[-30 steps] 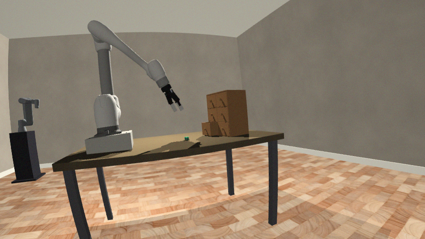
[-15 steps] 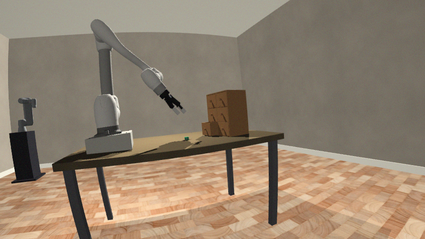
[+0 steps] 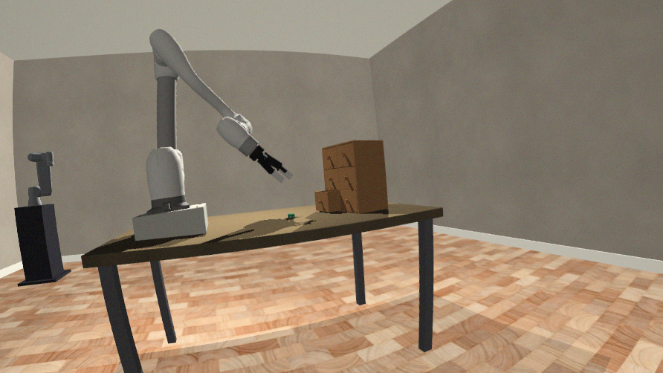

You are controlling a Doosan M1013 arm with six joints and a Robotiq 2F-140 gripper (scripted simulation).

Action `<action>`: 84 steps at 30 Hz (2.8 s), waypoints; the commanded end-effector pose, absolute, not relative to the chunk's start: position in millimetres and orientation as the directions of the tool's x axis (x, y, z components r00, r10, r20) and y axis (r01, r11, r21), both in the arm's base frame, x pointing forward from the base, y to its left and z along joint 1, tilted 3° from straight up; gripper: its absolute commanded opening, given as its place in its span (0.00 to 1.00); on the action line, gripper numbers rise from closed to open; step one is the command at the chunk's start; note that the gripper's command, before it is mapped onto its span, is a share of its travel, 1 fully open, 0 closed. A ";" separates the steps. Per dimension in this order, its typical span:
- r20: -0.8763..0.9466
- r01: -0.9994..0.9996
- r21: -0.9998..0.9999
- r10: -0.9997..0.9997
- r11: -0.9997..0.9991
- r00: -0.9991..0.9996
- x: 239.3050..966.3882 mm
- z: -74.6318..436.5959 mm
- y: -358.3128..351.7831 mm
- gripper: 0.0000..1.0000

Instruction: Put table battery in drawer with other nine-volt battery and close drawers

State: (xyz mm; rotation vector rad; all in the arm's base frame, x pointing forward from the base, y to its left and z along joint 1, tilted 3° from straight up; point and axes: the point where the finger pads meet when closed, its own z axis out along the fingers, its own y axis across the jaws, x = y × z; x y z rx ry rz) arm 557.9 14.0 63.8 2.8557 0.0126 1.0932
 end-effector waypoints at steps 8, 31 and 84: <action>0.885 0.065 -0.021 0.012 -0.998 0.466 577.9 40.8 13.7 1.00; 0.919 0.064 -0.020 0.007 -0.998 0.393 584.0 34.0 14.0 0.00; 0.919 0.064 -0.020 0.007 -0.998 0.393 643.4 -63.9 19.8 0.00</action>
